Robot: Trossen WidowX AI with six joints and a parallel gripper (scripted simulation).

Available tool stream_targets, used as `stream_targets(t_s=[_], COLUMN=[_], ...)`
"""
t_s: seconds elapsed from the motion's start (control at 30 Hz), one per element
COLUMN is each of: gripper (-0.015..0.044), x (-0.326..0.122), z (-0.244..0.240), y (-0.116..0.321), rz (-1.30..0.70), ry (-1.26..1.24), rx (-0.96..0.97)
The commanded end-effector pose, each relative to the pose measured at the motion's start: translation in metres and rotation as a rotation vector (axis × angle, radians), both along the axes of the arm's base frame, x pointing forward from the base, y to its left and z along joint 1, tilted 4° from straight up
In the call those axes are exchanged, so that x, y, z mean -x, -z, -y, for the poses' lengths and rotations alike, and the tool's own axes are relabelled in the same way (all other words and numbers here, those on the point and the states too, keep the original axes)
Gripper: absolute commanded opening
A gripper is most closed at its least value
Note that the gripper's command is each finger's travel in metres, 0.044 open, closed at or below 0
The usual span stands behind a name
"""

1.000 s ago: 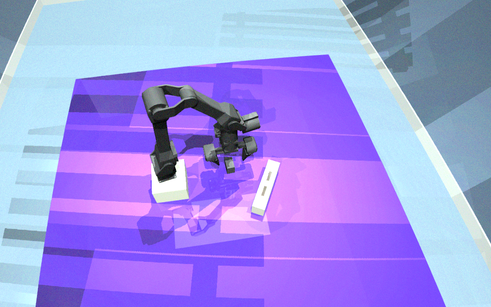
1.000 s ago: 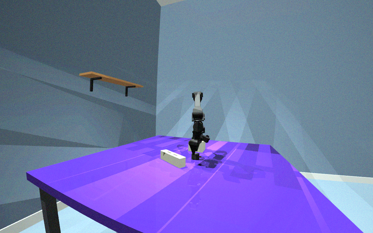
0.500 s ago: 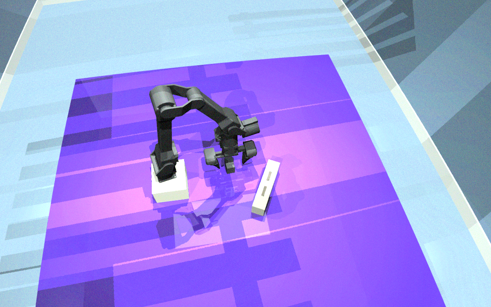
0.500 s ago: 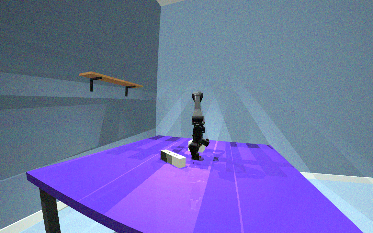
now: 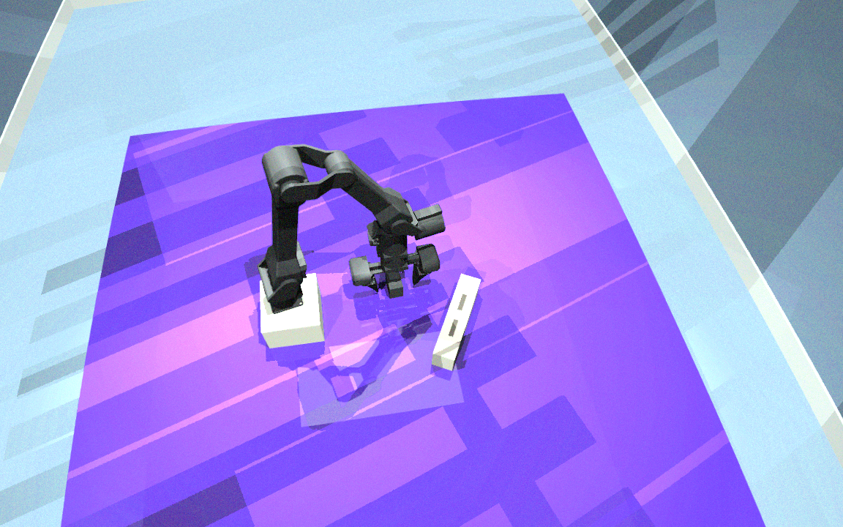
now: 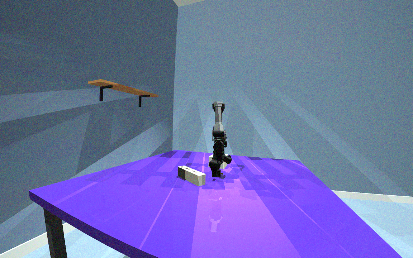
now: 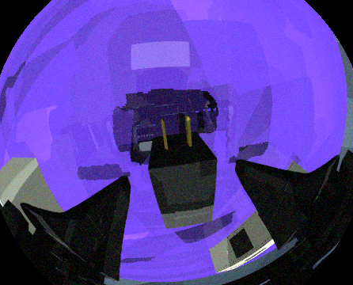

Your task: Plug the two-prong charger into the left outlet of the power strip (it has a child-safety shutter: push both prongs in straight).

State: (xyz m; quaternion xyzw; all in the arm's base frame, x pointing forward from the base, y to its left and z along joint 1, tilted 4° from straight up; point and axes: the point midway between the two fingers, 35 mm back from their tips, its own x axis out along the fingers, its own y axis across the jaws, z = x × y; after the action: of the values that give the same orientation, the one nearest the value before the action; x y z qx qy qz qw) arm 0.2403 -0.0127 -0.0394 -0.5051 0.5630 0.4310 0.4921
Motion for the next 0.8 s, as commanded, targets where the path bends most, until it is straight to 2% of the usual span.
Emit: stream_targets(t_s=[0.0,0.23,0.47,0.57,0.77], gripper=[0.0309,0.0125,0.0078,0.0000,0.0000], x=[0.000,0.000,0.000,-0.001,-0.001], z=[0.000,0.000,0.000,0.000,-0.002], y=[0.000,0.000,0.000,-0.004,-0.025], rz=[0.001,0.001,0.001,0.000,-0.003], ry=[0.000,0.000,0.000,0.000,-0.002], rx=[0.000,0.000,0.000,0.000,-0.002])
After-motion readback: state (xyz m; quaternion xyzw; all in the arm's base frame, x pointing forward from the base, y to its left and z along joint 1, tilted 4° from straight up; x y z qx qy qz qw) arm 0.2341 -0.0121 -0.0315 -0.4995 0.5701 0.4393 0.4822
